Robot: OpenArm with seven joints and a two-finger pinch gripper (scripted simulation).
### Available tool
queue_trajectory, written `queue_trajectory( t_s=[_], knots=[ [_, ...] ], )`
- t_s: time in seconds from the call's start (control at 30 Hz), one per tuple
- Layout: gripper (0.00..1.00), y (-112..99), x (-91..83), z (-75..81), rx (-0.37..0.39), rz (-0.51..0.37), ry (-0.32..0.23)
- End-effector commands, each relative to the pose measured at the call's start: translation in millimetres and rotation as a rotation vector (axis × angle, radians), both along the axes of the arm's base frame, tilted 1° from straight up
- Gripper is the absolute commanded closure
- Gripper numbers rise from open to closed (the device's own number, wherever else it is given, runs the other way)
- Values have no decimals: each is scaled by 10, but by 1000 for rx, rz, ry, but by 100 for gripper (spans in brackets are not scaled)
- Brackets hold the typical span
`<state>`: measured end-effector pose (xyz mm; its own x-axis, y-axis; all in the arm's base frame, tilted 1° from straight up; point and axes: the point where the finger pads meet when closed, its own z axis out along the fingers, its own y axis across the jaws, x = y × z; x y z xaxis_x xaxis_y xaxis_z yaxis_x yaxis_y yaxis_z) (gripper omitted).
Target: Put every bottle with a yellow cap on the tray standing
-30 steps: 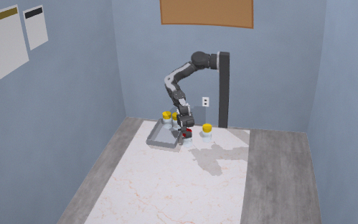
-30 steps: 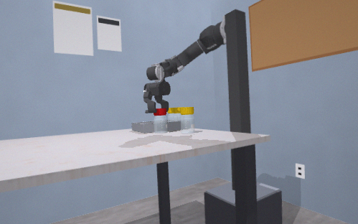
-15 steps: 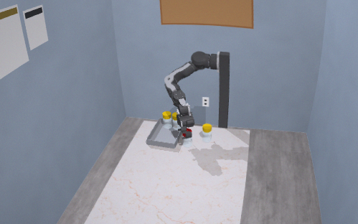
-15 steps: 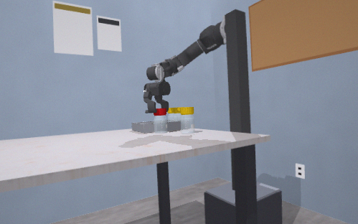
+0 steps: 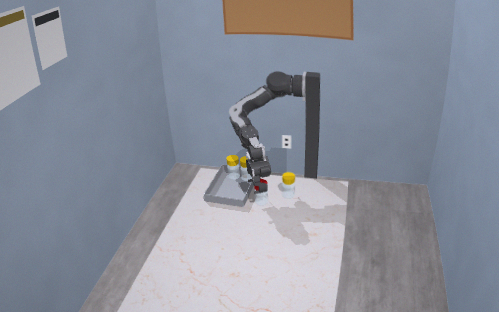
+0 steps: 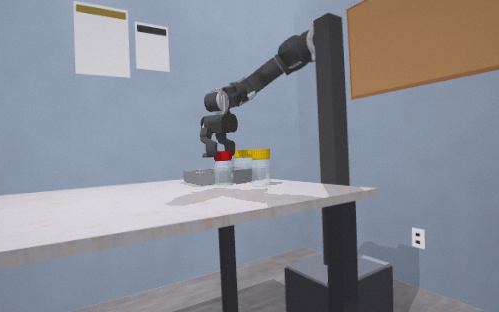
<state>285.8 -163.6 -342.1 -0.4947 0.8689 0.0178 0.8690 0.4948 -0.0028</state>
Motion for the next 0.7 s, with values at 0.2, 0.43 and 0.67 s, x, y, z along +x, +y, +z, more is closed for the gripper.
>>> queue_trajectory(
  t_s=[0.2,0.43,0.67],
  knots=[
    [48,-1,12,130,1,-1,-4],
    [48,-2,12,160,1,-1,-4],
    [48,-1,11,206,2,0,-4]
  ],
)
